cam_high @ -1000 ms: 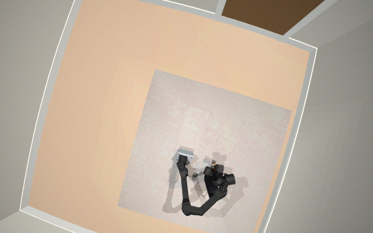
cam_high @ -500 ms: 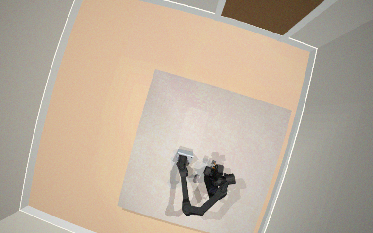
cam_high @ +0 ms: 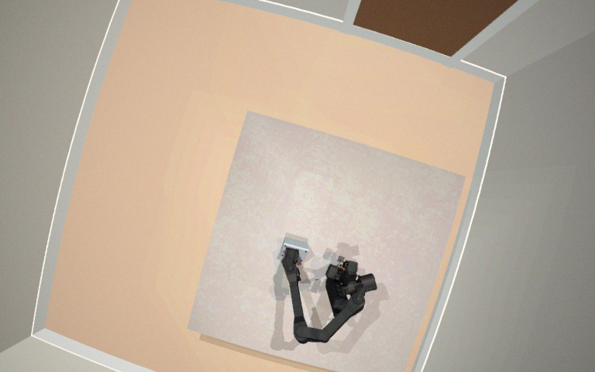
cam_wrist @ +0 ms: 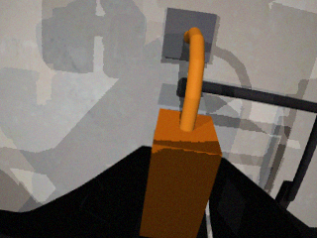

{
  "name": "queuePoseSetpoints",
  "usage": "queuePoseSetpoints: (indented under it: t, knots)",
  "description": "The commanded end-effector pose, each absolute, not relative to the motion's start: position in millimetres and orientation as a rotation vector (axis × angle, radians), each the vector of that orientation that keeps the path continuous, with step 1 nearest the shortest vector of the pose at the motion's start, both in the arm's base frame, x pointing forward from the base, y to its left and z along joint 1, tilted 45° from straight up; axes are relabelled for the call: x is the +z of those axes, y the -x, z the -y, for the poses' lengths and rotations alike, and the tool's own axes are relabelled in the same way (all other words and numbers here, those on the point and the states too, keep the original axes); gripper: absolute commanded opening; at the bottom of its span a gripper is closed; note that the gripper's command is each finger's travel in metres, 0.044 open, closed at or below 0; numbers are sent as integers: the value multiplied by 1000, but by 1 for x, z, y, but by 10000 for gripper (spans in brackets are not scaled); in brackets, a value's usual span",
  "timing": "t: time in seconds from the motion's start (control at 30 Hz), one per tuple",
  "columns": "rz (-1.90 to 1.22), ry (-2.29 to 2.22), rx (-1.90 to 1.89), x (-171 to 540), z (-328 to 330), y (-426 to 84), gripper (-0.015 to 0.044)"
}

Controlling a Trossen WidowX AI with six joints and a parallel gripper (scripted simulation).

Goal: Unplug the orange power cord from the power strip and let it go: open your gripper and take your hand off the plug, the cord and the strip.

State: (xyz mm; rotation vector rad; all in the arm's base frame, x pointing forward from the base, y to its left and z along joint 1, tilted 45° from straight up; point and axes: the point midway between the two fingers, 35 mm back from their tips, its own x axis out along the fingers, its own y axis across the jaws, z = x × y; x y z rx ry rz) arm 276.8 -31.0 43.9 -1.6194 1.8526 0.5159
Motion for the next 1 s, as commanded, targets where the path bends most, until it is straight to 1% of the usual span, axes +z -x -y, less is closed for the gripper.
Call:
queuePoseSetpoints:
  t: [0.0,0.57,0.97]
  knots:
    - [-1801,1598,570,29,7,-283,0]
    - [-1801,1598,571,13,-15,-285,0]
    - [-1804,1601,568,16,-7,-284,315]
